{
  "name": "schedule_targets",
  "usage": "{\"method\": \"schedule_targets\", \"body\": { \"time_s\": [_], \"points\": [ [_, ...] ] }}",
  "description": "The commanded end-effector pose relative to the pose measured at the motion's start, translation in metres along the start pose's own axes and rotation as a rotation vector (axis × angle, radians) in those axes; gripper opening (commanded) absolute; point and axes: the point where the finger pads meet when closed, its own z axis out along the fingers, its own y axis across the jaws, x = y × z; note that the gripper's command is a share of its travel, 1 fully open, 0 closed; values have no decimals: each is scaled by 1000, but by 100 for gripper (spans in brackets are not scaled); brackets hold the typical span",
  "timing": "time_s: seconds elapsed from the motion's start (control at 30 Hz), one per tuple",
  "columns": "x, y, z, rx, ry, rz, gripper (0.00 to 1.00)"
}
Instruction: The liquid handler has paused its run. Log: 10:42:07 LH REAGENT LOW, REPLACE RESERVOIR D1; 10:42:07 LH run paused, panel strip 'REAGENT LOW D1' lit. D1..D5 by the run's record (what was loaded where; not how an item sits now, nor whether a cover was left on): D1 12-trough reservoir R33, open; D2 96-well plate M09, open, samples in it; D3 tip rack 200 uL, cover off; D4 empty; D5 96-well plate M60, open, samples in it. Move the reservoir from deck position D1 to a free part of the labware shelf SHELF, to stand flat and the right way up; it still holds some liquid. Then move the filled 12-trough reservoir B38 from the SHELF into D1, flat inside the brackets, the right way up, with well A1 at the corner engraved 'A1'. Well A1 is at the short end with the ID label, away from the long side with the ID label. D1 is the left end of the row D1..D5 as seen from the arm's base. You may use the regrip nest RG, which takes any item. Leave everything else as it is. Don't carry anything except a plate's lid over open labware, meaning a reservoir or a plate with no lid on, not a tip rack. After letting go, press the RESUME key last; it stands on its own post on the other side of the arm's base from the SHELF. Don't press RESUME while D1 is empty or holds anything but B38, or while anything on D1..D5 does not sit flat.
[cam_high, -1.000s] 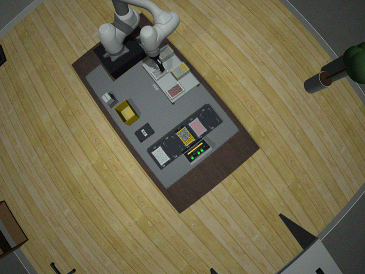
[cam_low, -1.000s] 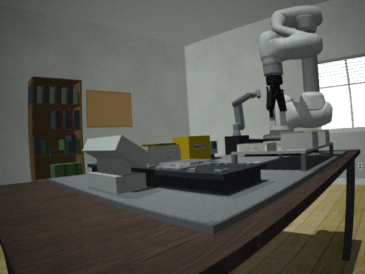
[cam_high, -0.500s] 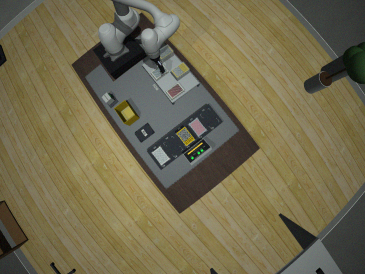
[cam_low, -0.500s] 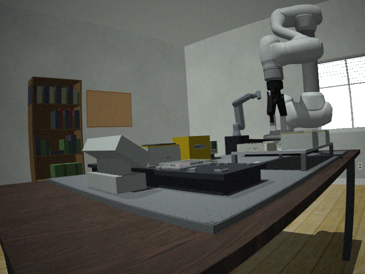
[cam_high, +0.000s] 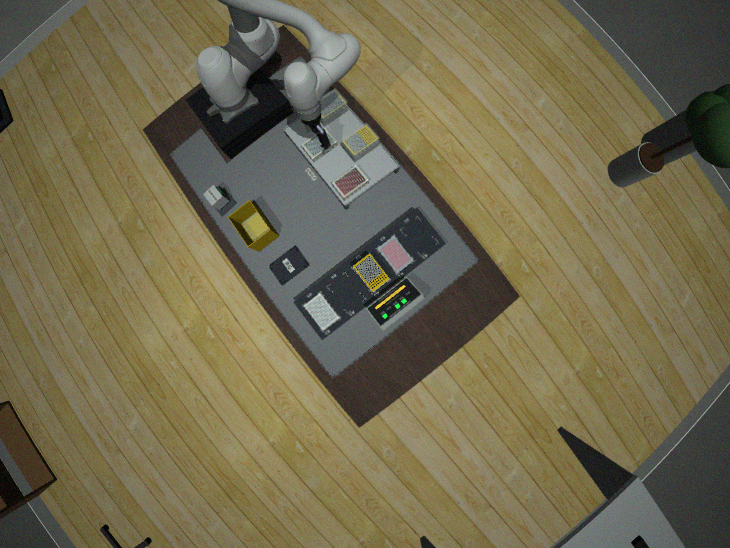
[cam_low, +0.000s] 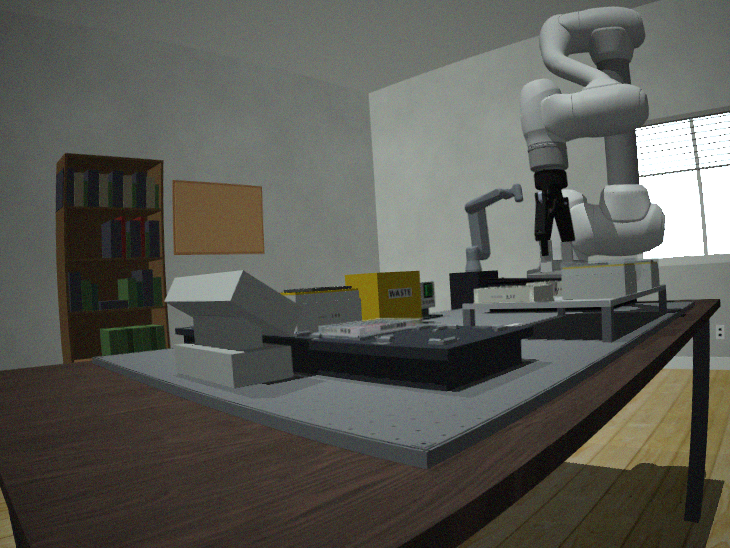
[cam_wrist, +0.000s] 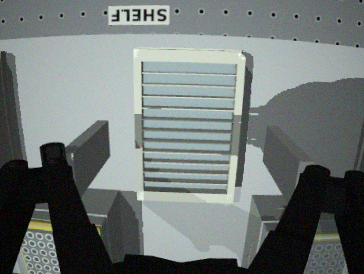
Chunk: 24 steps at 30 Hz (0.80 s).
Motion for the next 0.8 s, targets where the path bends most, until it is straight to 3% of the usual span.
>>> {"method": "schedule_targets", "body": {
  "time_s": [0.0,0.77],
  "points": [
    [0,0,6,0,0,0,77],
    [0,0,39,0,0,0,77]
  ]
}}
